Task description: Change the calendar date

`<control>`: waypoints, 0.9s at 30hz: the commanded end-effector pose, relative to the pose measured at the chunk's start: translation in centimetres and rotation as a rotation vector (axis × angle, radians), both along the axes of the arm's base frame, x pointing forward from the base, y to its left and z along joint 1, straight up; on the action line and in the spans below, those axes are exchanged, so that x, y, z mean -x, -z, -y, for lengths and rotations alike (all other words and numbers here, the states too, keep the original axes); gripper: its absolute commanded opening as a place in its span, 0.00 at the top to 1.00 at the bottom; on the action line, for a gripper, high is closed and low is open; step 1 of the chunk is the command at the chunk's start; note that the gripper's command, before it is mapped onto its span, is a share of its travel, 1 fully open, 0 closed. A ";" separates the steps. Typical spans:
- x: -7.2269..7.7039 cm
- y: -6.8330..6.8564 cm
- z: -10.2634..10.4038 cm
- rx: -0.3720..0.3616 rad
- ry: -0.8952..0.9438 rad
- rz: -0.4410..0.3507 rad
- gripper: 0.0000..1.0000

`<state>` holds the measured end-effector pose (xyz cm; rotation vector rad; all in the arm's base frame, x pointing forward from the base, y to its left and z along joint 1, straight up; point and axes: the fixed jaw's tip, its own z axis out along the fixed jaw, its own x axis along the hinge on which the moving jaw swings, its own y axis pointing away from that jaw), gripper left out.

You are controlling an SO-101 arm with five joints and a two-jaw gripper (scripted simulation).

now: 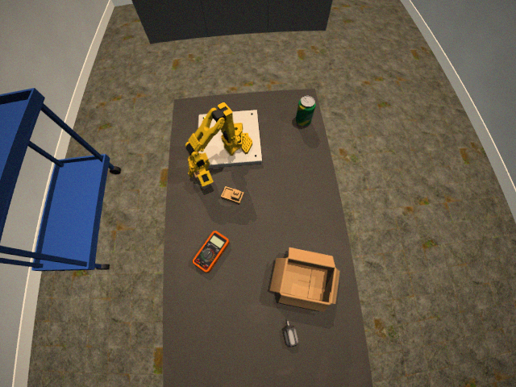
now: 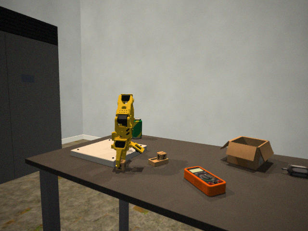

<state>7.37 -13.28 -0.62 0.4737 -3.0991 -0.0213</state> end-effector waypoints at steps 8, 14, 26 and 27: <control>0.0 0.6 -0.4 -0.012 -0.004 -0.005 0.65; 0.0 0.6 -0.4 -0.012 -0.004 -0.005 0.65; -0.1 0.6 -0.1 -0.012 -0.004 -0.005 0.68; -0.1 0.6 -0.1 -0.012 -0.004 -0.005 0.68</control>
